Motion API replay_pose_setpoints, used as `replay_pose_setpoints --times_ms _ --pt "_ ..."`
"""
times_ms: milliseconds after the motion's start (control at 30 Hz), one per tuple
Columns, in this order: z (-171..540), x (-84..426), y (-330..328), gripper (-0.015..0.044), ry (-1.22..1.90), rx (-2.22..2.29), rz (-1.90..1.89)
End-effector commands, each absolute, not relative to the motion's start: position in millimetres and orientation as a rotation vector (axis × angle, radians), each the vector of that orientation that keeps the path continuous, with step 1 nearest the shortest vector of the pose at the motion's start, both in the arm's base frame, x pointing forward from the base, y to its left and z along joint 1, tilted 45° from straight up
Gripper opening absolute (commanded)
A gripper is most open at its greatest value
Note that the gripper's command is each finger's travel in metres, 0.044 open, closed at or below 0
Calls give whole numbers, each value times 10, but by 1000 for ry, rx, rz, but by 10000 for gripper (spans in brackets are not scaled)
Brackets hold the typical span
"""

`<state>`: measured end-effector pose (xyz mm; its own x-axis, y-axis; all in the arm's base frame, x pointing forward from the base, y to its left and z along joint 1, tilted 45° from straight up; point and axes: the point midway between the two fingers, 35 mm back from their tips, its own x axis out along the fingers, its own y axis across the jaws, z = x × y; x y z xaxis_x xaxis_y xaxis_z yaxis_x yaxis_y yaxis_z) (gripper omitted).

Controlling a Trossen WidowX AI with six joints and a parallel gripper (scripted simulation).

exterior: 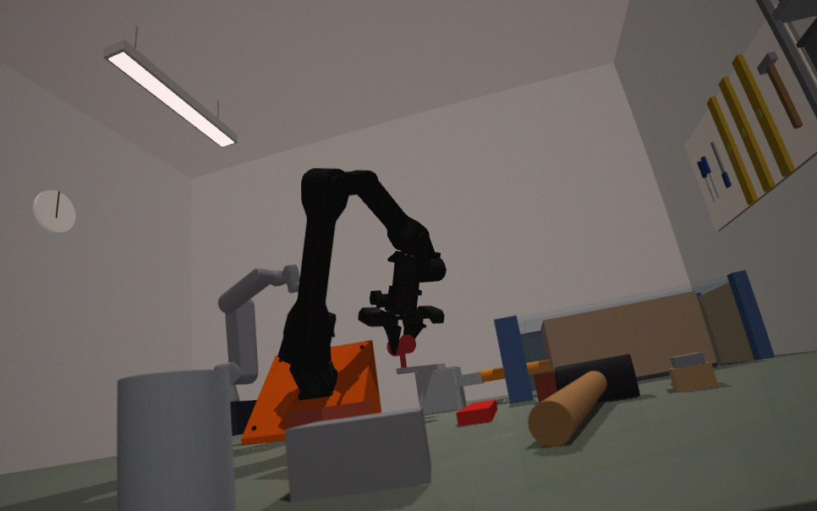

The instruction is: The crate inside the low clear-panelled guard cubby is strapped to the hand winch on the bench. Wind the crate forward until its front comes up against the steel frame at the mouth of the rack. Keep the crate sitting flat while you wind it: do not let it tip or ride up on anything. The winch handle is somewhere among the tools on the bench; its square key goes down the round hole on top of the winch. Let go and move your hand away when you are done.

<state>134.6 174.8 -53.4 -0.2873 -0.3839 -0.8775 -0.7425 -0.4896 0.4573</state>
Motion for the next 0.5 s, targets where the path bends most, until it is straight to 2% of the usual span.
replay_pose_setpoints --times_ms 0,467 --pt "-489 1509 1651 0 1419 -1705 1804" --pt "-431 1716 1595 0 1419 -1706 1802"
